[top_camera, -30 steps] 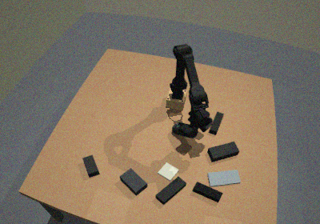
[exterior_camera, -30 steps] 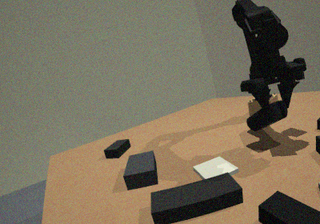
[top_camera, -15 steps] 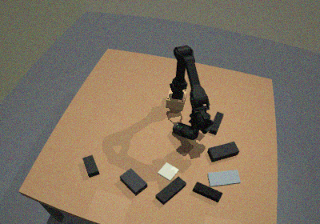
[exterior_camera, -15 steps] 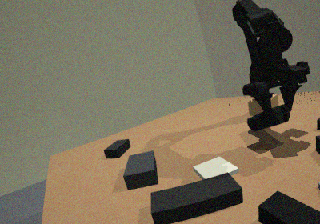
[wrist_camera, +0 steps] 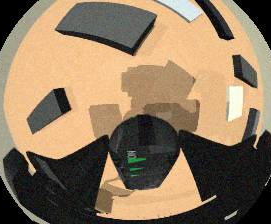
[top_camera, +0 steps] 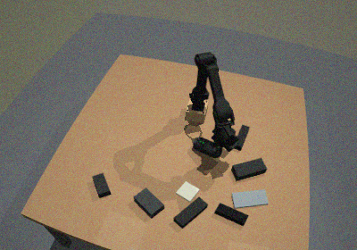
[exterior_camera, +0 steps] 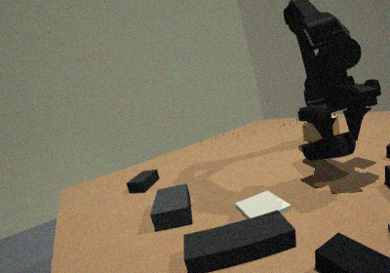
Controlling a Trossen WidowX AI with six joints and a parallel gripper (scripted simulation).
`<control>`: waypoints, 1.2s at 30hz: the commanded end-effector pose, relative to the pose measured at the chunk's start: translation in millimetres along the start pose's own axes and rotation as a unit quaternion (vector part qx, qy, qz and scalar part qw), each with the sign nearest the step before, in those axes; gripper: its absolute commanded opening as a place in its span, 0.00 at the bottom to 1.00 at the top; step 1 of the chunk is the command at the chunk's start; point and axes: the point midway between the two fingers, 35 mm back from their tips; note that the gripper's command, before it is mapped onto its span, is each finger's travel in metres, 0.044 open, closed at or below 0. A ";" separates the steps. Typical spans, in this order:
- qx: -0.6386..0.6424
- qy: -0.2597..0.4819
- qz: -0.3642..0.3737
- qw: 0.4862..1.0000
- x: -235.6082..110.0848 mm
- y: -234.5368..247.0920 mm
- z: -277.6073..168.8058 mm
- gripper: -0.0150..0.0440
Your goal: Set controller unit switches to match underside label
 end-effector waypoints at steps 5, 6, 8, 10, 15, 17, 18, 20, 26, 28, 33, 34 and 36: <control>0.005 0.015 0.008 1.000 10.9 1.1 -3.4 0.83; 0.005 0.015 0.008 1.000 11.6 1.0 -3.1 0.83; 0.005 0.015 0.008 1.000 13.0 0.9 -2.5 0.83; 0.005 0.015 0.008 1.000 14.4 0.8 -1.9 0.83; 0.005 0.015 0.008 1.000 18.0 0.4 -0.6 0.83; 0.005 0.015 0.008 1.000 19.4 0.3 -0.1 0.83; 0.005 0.015 0.008 1.000 20.2 0.2 0.1 0.83; 0.005 0.015 0.008 1.000 21.6 0.1 0.6 0.83; 0.005 0.015 0.008 1.000 26.0 -0.2 1.9 0.83; 0.005 0.015 0.008 1.000 27.5 -0.3 2.3 0.83; 0.005 0.015 0.008 1.000 31.2 -0.5 3.2 0.83; 0.005 0.015 0.008 1.000 32.0 -0.5 3.4 0.83; 0.005 0.015 0.008 1.000 33.4 -0.6 3.7 0.83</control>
Point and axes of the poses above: the point midway between the two fingers, 35 mm back from their tips, its own x axis out along the fingers, its own y axis across the jaws, z = x × y, and after that the axes turned 15 degrees about -x, right-handed
